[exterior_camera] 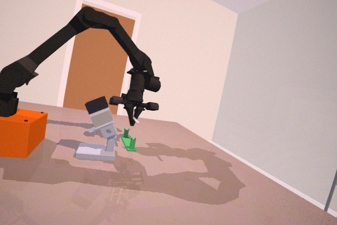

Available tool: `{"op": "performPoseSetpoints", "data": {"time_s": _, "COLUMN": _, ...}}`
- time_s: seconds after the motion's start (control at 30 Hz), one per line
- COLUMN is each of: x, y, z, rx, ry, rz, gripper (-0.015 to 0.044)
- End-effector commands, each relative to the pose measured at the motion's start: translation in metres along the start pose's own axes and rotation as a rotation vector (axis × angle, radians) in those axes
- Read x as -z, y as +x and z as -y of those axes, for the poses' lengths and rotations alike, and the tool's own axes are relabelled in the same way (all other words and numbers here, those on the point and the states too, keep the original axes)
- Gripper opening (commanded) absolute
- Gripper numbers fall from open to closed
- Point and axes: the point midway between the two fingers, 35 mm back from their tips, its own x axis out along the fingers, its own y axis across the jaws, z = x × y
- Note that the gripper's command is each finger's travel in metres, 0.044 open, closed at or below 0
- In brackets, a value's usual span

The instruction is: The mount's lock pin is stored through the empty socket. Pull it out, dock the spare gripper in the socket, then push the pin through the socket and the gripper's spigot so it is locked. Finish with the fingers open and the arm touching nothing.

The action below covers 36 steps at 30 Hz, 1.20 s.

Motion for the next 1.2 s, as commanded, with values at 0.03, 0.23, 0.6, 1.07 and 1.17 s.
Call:
{"op": "performPoseSetpoints", "data": {"time_s": 0.03, "x": 0.000, "y": 0.000, "z": 0.000, "rx": -0.012, "ry": 0.045, "rz": 0.002, "gripper": 0.0000}}
{"op": "performPoseSetpoints", "data": {"time_s": 0.23, "x": -0.003, "y": -0.005, "z": -0.014, "rx": -0.009, "ry": 0.027, "rz": 0.000, "gripper": 0.0000}}
{"op": "performPoseSetpoints", "data": {"time_s": 0.6, "x": -0.009, "y": -0.017, "z": -0.047, "rx": -0.019, "ry": 0.057, "rz": 0.004, "gripper": 0.0000}}
{"op": "performPoseSetpoints", "data": {"time_s": 1.07, "x": -0.013, "y": -0.027, "z": -0.086, "rx": -0.031, "ry": 0.091, "rz": 0.006, "gripper": 0.0000}}
{"op": "performPoseSetpoints", "data": {"time_s": 1.17, "x": -0.014, "y": -0.024, "z": -0.085, "rx": -0.030, "ry": 0.091, "rz": 0.006, "gripper": 0.0000}}
